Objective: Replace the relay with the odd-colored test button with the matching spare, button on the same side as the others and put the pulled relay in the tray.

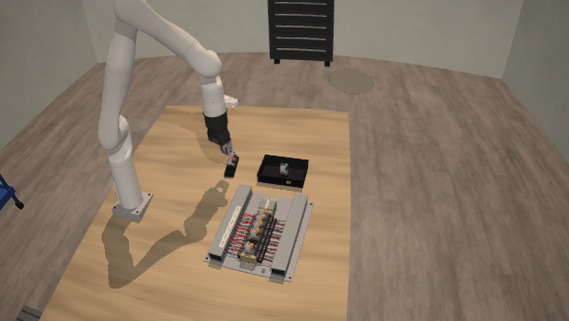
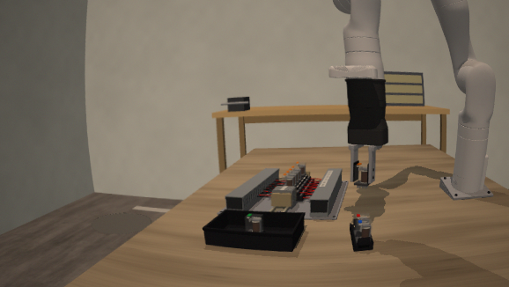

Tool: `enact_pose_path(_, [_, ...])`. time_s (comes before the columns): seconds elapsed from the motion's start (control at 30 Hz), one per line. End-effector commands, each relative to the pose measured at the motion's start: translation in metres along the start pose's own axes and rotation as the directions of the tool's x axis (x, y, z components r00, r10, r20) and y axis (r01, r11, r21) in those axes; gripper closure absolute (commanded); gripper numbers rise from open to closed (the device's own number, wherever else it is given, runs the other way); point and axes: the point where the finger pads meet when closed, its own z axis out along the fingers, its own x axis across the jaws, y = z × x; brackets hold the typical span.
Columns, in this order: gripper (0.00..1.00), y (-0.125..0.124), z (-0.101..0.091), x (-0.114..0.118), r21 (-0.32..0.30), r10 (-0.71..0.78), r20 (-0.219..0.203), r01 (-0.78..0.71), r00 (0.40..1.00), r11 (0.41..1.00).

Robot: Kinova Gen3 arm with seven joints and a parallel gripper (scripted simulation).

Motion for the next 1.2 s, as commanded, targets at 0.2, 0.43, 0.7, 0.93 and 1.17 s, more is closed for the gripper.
enact_pose_path(0.2, [1.00,0.0013,-0.0002,0.0033,0.002,-0.102,0.000,0.102,0.995,0.995])
enact_pose_path(0.43, [1.00,0.0009,-0.0003,0.0026,0.002,-0.196,-0.001,0.196,0.981,0.981])
enact_pose_path(0.7, [1.00,0.0016,-0.0002,0.0037,0.002,-0.314,0.000,0.314,0.949,0.949])
enact_pose_path(0.93, [1.00,0.0011,-0.0004,0.0028,0.002,-0.343,-0.001,0.343,0.940,0.939])
enact_pose_path(1.17, [1.00,0.0015,-0.0002,0.0037,0.002,-0.361,0.000,0.361,0.932,0.932])
